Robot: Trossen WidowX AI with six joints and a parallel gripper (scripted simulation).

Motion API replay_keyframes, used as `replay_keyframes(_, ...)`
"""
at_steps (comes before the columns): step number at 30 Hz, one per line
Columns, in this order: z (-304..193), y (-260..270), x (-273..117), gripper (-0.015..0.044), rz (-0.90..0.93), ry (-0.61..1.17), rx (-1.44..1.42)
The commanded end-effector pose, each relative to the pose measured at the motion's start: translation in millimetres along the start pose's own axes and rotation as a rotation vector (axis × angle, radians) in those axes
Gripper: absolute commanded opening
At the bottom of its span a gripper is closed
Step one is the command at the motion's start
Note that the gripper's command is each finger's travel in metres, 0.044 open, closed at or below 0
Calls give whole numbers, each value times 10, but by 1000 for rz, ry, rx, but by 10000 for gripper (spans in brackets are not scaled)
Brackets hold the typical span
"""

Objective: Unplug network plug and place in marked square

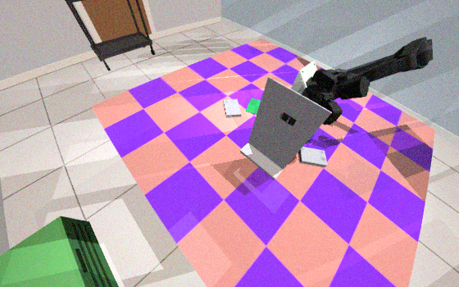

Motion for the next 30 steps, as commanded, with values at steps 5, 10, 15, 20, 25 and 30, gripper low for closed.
replay_keyframes(5, -16, 9, -59, 0, 5, -2, 1)
replay_keyframes(10, -24, 10, -84, 0, 5, -2, 1)
replay_keyframes(15, -31, 11, -108, 0, 5, -2, 1)
replay_keyframes(20, -38, 12, -131, 0, 5, -2, 1)
replay_keyframes(25, -45, 13, -155, 0, 5, -2, 1)
replay_keyframes(30, -52, 14, -179, 0, 5, -2, 1)
Point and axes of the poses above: the point midway between the two fingers, 35 mm back from their tips, its own x axis out along the fingers, its own y axis across the jaws, z = x × y, the point moved 6 cm from there along -x, back along the fingers, and after that the axes turned 8 degrees about -x, right-handed, at the moved point
